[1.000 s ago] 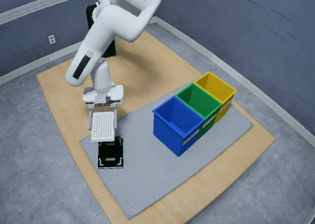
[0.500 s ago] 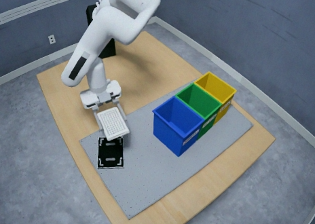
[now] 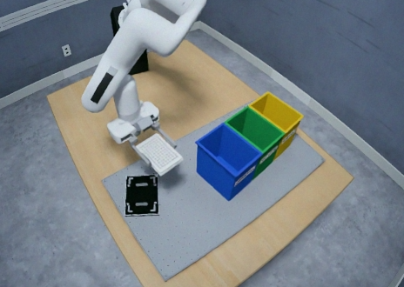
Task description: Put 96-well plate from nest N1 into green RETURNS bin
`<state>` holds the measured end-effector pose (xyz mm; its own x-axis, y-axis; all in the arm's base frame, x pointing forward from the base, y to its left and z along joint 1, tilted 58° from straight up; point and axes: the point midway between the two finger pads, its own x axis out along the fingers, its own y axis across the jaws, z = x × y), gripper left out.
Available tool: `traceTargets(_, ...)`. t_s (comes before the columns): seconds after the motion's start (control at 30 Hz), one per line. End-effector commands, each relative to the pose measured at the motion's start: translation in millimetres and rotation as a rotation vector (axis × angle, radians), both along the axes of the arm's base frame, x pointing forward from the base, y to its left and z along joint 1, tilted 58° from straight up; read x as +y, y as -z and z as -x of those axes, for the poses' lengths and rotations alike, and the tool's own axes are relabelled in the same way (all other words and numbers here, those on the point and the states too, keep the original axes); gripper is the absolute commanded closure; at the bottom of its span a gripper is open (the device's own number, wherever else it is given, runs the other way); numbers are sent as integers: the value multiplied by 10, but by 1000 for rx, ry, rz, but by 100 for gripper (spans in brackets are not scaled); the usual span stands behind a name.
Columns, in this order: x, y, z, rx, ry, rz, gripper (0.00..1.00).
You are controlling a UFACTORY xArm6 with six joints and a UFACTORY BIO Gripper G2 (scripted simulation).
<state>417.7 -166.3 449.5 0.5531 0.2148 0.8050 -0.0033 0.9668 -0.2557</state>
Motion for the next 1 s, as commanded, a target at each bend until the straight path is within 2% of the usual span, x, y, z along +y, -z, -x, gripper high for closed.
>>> traceTargets(0.0,106,-9,-22,-8,0,6,100)
traceTargets(0.97,990,-9,-195,-8,0,5,100)
